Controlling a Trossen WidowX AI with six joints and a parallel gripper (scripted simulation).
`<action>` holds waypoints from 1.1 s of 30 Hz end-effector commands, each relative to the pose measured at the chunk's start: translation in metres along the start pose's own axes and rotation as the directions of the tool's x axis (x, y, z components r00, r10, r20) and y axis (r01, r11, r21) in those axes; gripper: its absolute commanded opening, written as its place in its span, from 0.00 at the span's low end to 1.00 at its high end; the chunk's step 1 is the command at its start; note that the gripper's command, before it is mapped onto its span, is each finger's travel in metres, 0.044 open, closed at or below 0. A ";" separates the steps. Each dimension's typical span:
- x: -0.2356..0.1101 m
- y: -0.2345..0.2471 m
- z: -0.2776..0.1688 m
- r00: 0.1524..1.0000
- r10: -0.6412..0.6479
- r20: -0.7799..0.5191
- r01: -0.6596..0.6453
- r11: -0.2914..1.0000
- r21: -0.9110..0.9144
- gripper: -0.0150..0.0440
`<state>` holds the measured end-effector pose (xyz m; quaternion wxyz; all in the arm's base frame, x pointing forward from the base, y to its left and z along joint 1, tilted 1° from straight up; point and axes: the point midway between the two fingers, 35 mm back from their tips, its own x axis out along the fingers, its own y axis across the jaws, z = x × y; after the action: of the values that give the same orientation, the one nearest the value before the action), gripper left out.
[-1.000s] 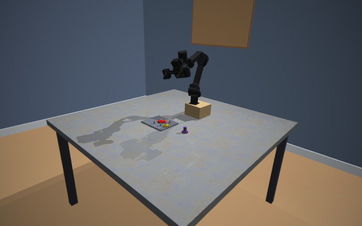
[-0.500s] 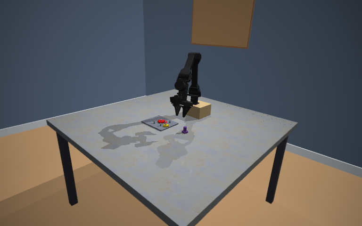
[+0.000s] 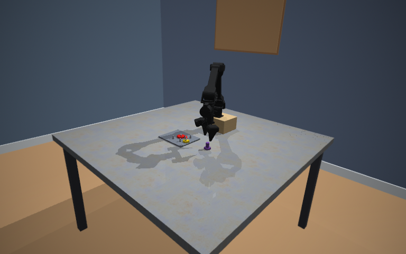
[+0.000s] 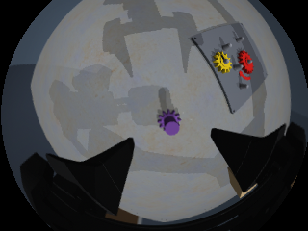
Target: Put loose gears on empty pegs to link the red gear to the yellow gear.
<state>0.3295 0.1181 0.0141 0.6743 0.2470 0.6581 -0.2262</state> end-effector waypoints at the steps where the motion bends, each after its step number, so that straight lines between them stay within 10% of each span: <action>1: 0.013 -0.002 -0.002 1.000 -0.017 -0.007 0.017 1.000 0.007 1.00; 30: 0.041 -0.002 -0.002 1.000 -0.017 -0.007 0.017 1.000 0.007 1.00; 33: 0.041 -0.002 -0.002 1.000 -0.017 -0.007 0.017 1.000 0.007 0.87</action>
<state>0.3285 0.1190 -0.0254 0.6697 0.2445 0.6621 -0.2310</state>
